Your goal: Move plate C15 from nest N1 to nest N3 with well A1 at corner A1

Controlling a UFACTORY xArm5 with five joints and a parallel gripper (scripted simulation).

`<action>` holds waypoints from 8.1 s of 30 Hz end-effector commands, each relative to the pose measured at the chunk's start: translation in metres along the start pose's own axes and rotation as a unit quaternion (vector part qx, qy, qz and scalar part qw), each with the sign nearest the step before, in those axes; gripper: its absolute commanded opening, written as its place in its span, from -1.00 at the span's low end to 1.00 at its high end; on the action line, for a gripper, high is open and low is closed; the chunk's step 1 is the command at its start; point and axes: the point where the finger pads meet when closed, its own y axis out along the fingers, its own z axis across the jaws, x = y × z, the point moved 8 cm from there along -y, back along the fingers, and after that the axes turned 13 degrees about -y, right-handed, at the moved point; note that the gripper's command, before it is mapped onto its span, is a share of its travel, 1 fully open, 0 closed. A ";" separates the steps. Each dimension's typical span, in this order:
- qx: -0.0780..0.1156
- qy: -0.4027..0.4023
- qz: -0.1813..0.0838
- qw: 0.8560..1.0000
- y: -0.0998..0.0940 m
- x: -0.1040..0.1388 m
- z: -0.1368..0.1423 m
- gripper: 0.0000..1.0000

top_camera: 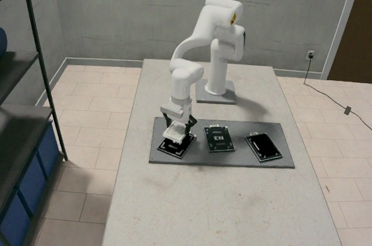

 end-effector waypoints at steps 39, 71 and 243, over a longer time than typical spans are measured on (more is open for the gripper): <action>-0.002 -0.116 0.003 0.993 -0.038 0.013 -0.031 -1.00; -0.002 -0.286 0.003 0.958 -0.038 0.069 -0.160 -1.00; -0.002 -0.286 0.003 0.958 0.063 0.078 -0.180 1.00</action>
